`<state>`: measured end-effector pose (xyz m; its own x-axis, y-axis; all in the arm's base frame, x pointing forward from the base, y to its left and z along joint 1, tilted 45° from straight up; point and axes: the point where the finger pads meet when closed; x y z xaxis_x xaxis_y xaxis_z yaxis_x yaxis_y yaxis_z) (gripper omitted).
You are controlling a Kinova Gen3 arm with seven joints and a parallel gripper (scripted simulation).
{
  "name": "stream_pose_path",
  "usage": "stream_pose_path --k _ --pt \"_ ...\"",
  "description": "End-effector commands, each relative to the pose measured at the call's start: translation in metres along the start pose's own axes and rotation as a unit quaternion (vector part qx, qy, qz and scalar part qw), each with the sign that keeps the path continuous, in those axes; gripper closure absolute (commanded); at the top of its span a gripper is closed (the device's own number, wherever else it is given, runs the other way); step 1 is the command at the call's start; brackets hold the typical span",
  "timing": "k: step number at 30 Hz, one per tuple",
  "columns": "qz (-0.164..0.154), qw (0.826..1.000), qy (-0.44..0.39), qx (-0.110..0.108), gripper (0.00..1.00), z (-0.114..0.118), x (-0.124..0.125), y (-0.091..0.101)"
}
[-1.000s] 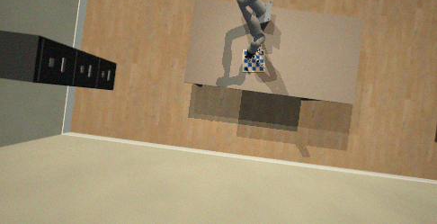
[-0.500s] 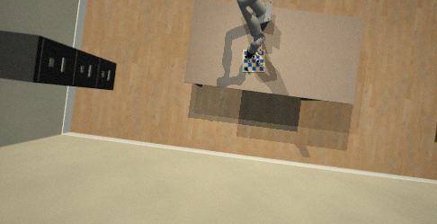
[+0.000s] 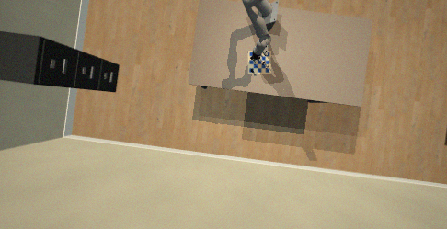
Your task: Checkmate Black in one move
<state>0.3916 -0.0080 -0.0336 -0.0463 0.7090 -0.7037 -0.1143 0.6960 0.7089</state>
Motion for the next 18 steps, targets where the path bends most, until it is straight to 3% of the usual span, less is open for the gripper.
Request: stream_pose_path --k 1,15,16,18 --pt "0.0 1.0 0.0 -0.001 1.0 0.0005 0.0004 0.0007" --pt "0.0 1.0 0.0 -0.001 1.0 0.0005 0.0004 0.0007" --pt "0.0 1.0 0.0 -0.001 0.84 0.0005 0.0004 0.0007" --pt "0.0 1.0 0.0 -0.001 0.84 0.0005 0.0004 0.0007"
Point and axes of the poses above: the point where the finger pads meet when closed, its own y axis back along the fingers, its own z axis across the jaws, x = y × z, and after that the axes turned 11 degrees about -y, right-handed
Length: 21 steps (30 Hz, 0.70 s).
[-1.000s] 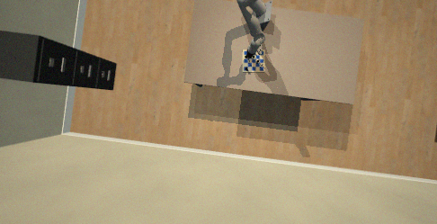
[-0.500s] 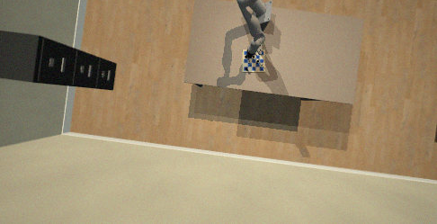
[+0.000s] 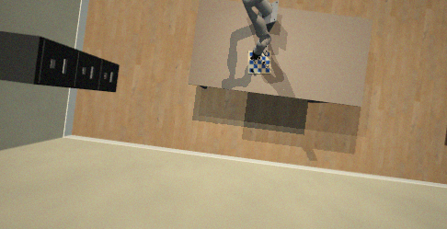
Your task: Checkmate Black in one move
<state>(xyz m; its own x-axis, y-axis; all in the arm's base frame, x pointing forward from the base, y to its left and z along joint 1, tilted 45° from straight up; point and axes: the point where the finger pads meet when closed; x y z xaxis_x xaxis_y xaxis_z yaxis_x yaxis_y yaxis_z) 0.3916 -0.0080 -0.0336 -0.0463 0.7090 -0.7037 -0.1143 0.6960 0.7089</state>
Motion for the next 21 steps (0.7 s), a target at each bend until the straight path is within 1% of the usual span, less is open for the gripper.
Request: stream_pose_path --k 1,3,4,6,7,11,12,21 --pt "0.0 1.0 0.0 -0.001 0.68 0.0005 0.0004 0.0007" --pt "0.0 1.0 0.0 -0.001 0.68 0.0005 0.0004 0.0007" --pt "0.0 1.0 0.0 -0.001 0.52 0.0005 0.0004 0.0007" --pt "0.0 1.0 0.0 -0.001 0.52 0.0005 0.0004 0.0007" --pt "0.0 1.0 0.0 -0.001 0.37 0.0005 0.0004 0.0007" --pt "0.0 1.0 0.0 -0.001 0.37 0.0005 0.0004 0.0007" --pt "0.0 1.0 0.0 -0.001 0.21 0.0005 0.0004 0.0007" --pt "0.0 1.0 0.0 -0.001 0.21 0.0005 0.0004 0.0007"
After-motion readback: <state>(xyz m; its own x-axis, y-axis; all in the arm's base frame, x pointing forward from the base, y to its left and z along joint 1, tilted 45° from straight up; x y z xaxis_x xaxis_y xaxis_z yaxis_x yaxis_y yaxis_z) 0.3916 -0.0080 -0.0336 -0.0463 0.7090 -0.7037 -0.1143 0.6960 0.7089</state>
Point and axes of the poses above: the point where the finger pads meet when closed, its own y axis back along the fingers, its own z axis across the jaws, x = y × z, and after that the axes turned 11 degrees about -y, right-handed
